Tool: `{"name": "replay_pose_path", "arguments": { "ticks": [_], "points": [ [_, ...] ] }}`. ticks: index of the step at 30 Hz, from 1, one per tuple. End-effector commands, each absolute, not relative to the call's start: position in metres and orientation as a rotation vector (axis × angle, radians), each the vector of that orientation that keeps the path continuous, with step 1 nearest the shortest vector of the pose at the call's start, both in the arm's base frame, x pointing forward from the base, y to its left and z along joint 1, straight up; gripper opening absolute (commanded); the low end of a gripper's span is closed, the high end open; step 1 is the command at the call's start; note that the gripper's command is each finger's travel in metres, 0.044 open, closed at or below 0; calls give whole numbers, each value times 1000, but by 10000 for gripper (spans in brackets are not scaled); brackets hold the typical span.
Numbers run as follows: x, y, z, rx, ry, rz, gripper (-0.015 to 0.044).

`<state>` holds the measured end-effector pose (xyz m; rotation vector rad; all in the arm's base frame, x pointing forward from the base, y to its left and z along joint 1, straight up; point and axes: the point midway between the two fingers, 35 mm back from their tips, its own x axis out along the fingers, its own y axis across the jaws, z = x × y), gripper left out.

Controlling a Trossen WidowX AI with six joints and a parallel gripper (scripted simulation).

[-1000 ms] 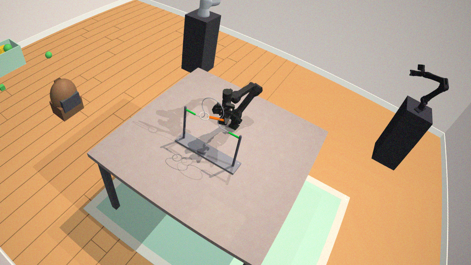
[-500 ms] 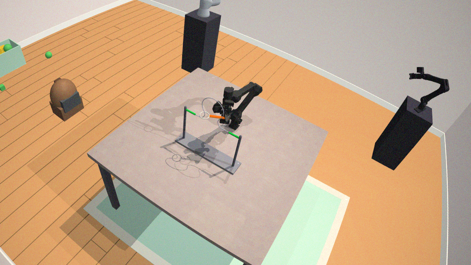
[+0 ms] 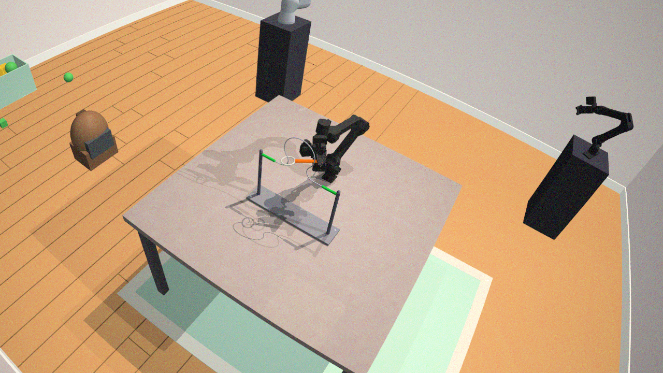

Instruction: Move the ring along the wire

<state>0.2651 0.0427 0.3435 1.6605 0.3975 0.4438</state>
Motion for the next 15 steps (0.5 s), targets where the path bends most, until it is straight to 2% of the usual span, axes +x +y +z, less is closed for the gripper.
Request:
{"name": "replay_pose_path", "arguments": {
  "ticks": [1,15],
  "points": [
    [264,42,356,1706,387,466,-150],
    [264,32,387,1893,361,514,-150]
  ]
}}
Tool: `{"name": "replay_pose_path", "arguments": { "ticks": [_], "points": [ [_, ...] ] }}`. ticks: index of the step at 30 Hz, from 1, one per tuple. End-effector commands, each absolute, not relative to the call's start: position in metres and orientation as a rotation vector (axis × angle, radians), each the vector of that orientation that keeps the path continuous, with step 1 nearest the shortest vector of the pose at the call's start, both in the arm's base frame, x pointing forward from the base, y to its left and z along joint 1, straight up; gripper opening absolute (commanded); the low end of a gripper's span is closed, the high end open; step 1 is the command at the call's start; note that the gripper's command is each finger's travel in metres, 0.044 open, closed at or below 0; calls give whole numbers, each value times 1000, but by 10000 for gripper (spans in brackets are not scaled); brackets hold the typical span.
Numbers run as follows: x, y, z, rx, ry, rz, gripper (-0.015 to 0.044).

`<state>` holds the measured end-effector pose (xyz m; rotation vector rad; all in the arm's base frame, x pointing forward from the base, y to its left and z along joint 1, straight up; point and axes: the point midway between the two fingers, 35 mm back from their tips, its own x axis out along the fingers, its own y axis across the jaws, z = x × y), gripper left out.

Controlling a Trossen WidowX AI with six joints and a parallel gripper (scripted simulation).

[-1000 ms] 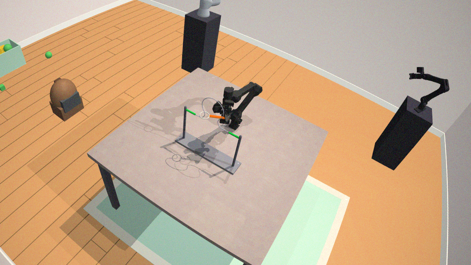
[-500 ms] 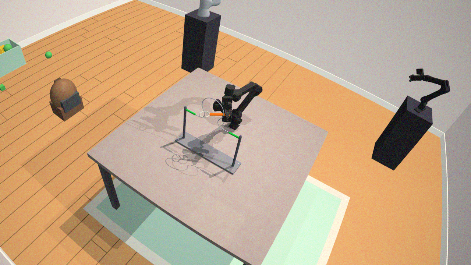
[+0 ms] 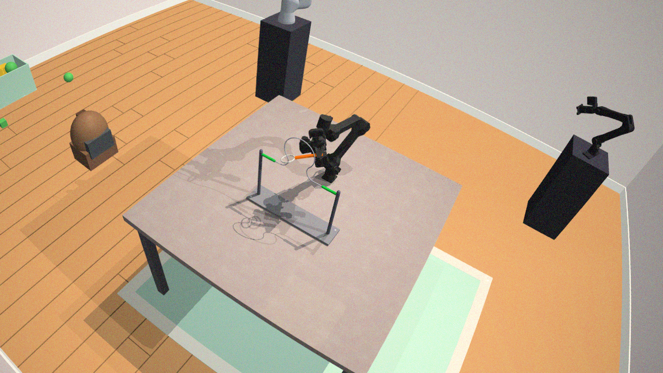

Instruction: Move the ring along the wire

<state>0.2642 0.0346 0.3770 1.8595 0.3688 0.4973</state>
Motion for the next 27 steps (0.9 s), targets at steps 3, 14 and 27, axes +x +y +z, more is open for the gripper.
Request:
{"name": "replay_pose_path", "arguments": {
  "ticks": [3,14,27],
  "points": [
    [264,29,393,1933,355,524,-150],
    [264,18,411,2008,347,543,-150],
    [264,16,414,1934,368,519,-150]
  ]
}}
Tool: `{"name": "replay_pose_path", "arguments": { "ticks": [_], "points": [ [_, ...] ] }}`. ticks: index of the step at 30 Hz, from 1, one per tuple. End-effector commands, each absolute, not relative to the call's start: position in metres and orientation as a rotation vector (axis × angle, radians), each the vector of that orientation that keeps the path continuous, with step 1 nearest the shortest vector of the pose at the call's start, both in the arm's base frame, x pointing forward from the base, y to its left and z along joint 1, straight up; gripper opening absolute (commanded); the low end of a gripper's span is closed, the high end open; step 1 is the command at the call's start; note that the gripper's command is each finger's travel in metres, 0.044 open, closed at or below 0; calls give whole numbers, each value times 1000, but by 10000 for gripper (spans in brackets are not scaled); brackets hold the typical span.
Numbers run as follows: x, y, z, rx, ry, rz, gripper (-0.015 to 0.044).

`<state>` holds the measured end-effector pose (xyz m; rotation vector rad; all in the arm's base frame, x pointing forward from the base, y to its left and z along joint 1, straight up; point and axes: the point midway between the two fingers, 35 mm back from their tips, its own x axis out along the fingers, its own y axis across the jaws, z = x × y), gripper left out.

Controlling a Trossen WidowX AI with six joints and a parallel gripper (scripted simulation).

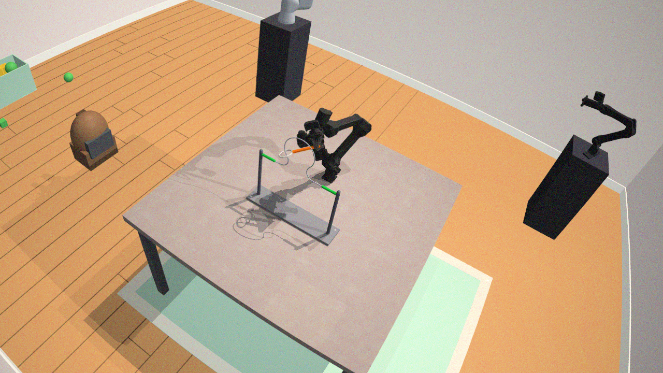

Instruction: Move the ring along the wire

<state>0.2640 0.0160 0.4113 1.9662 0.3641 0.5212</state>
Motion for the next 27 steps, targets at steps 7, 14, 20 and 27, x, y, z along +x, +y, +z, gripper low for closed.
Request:
{"name": "replay_pose_path", "arguments": {
  "ticks": [7,14,20,27],
  "points": [
    [264,17,412,1856,385,495,-150],
    [264,18,409,1778,401,471,-150],
    [264,18,407,1720,413,452,-150],
    [264,19,404,1651,427,430,-150]
  ]
}}
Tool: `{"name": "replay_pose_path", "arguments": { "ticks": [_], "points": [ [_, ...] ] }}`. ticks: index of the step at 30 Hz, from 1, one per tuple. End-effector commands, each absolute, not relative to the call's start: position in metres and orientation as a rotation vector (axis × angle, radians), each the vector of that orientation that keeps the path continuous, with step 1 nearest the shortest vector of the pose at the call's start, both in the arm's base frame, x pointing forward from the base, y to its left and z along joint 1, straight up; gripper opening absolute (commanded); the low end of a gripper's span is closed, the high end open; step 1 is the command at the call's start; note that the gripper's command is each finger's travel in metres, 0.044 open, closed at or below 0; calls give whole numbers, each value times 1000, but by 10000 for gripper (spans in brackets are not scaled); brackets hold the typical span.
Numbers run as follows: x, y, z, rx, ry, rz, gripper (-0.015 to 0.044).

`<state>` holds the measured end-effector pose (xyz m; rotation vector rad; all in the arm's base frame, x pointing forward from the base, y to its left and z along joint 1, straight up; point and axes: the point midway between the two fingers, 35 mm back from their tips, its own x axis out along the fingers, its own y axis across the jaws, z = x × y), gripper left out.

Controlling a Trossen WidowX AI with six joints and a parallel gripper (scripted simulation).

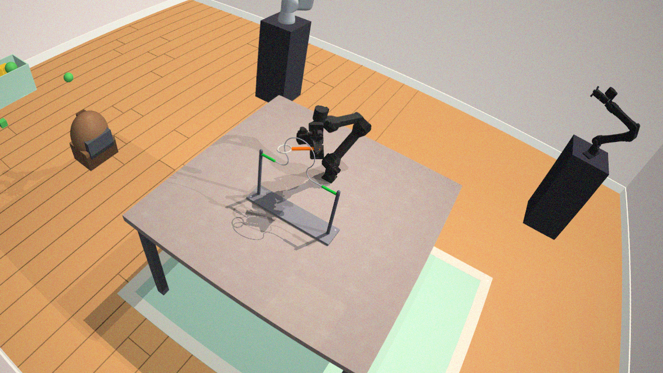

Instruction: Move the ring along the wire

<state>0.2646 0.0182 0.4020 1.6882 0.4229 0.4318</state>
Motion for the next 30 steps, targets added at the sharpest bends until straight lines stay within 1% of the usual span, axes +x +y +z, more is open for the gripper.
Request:
{"name": "replay_pose_path", "arguments": {
  "ticks": [1,30],
  "points": [
    [264,19,403,1640,429,426,-150],
    [264,19,389,1301,482,313,-150]
  ]
}}
